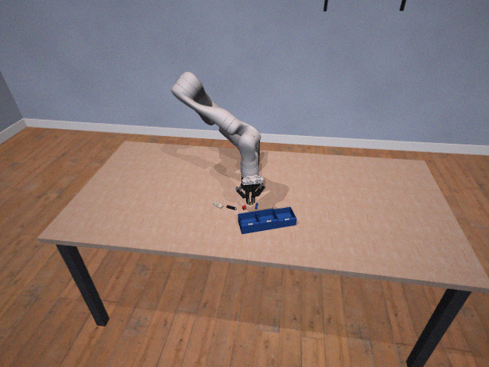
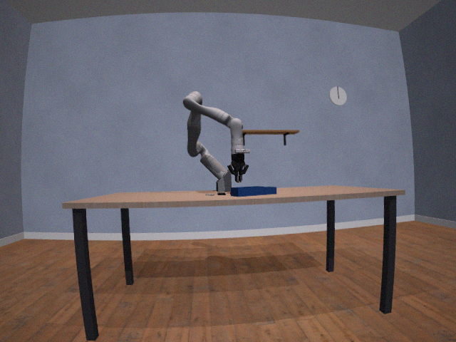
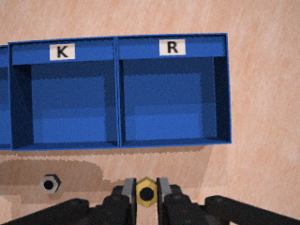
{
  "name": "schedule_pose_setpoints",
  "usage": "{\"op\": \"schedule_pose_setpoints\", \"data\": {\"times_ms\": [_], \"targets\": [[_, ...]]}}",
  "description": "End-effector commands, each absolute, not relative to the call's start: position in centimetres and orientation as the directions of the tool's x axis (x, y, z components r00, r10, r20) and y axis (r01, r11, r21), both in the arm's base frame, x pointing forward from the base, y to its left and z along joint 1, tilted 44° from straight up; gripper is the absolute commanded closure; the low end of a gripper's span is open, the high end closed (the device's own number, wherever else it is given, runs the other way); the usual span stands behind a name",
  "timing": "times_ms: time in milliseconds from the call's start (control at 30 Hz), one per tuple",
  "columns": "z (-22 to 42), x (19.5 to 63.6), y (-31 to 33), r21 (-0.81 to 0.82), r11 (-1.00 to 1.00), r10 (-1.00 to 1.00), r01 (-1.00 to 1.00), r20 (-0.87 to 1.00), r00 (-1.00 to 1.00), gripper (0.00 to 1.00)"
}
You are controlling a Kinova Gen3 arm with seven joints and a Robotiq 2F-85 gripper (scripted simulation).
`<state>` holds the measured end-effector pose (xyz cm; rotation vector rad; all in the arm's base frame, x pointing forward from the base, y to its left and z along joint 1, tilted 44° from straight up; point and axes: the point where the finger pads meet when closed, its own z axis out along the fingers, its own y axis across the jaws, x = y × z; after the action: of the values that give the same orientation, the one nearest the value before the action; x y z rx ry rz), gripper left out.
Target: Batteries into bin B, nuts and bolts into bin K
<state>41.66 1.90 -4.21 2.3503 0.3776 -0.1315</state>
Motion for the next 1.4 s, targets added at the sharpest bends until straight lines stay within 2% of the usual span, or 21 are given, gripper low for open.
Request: {"op": "schedule_pose_setpoints", "data": {"times_ms": [0, 133, 200, 367, 700, 767, 1133, 1367], "targets": [[-5.7, 42.2, 2.9, 0.679, -0.695, 0.18, 0.238, -0.157, 0.971, 0.89], [-7.2, 43.3, 4.4, 0.696, -0.717, 0.039, 0.041, -0.019, 0.999, 0.89], [-7.2, 43.3, 4.4, 0.696, -0.717, 0.039, 0.041, -0.019, 0.999, 0.89], [-9.0, 44.7, 6.4, 0.679, -0.704, -0.14, -0.208, 0.154, 0.978, 0.89], [-9.9, 45.3, 7.3, 0.522, -0.551, -0.46, -0.651, 0.461, 0.759, 0.89], [-9.9, 45.3, 7.3, 0.522, -0.551, -0.46, -0.651, 0.461, 0.759, 0.89], [-9.9, 45.3, 7.3, 0.217, -0.242, -0.676, -0.946, 0.662, 0.325, 0.89], [-10.0, 45.3, 7.4, 0.217, -0.242, -0.676, -0.946, 0.662, 0.325, 0.89]]}}
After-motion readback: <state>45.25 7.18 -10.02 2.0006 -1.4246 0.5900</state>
